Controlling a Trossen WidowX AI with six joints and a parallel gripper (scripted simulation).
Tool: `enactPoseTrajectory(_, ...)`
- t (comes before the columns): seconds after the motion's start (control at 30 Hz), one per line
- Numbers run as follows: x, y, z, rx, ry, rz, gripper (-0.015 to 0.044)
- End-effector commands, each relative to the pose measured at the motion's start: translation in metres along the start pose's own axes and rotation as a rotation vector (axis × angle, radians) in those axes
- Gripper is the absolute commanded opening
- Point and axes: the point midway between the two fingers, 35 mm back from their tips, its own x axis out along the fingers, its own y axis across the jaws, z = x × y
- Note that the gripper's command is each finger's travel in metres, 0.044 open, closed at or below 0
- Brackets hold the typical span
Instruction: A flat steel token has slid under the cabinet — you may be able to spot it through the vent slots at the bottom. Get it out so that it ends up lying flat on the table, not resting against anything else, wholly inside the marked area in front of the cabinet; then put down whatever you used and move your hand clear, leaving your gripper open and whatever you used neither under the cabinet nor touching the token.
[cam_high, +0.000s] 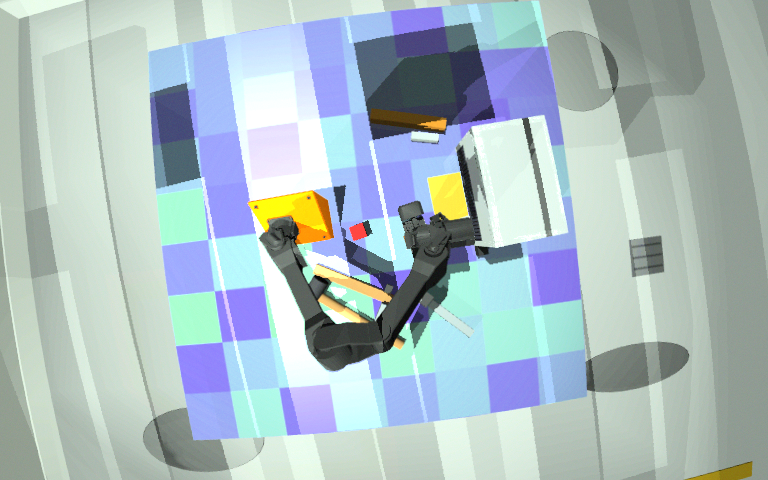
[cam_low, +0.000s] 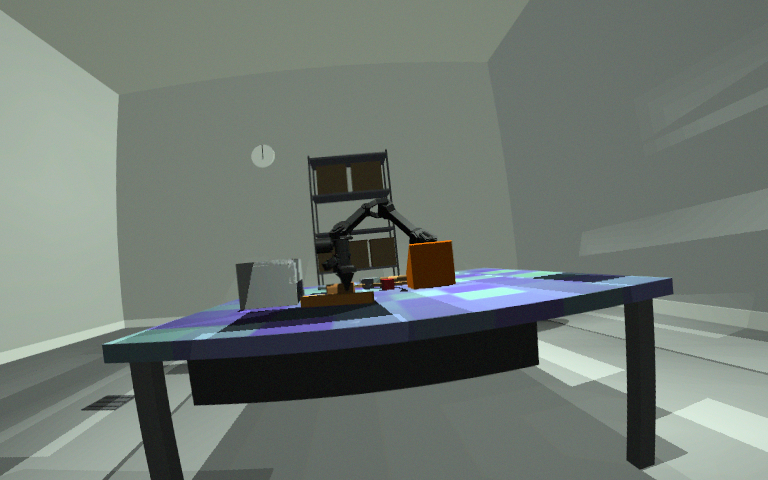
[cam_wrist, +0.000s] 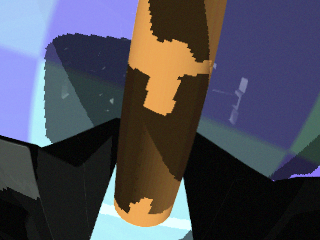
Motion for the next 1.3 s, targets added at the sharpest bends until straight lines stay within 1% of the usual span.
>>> enactPoseTrajectory(0.0,0.001,0.001,-0.005,-0.007,0.003,0.001,0.0)
enactPoseTrajectory(1.27,0.001,-0.002,-0.046,-0.008,0.005,0.001,0.0)
